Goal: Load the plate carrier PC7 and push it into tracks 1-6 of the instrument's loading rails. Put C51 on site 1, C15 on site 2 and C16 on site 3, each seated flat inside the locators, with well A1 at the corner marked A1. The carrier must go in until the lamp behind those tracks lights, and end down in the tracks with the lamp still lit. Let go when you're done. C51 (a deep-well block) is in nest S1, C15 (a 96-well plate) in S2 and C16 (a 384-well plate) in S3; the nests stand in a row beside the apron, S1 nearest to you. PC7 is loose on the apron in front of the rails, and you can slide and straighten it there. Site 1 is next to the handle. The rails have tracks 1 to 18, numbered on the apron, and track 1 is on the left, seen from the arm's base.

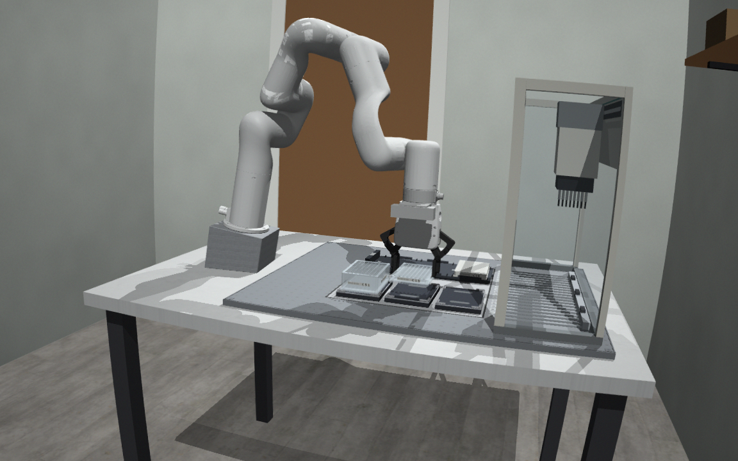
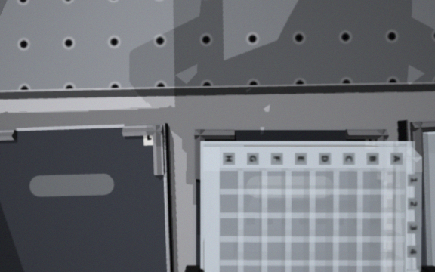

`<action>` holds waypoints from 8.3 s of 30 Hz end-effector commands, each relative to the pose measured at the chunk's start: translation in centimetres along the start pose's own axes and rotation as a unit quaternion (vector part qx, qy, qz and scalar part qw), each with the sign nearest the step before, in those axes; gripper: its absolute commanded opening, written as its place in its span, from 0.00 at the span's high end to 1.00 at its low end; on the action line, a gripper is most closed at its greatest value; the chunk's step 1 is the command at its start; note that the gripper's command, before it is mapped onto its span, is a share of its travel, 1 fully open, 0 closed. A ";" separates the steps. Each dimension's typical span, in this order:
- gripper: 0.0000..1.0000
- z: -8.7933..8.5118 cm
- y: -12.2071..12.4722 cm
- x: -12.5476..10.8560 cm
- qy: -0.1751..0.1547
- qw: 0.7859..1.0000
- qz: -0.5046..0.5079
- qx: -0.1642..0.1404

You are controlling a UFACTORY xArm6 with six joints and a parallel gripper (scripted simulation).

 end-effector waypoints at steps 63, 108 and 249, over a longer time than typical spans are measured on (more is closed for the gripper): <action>1.00 -8.0 -0.4 -0.9 0.001 1.000 -0.009 0.002; 1.00 -7.9 -5.8 -19.7 0.000 1.000 -0.009 0.002; 1.00 3.1 -6.4 -22.0 0.000 1.000 -0.009 0.002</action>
Point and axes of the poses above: the point where the finger pads meet when closed, its own z axis out along the fingers, its own y axis across the jaws, x = y × z, the point moved 4 cm from there along -z, back along the fingers, and after that the axes turned 15 degrees about -z, right-handed, at the moved point
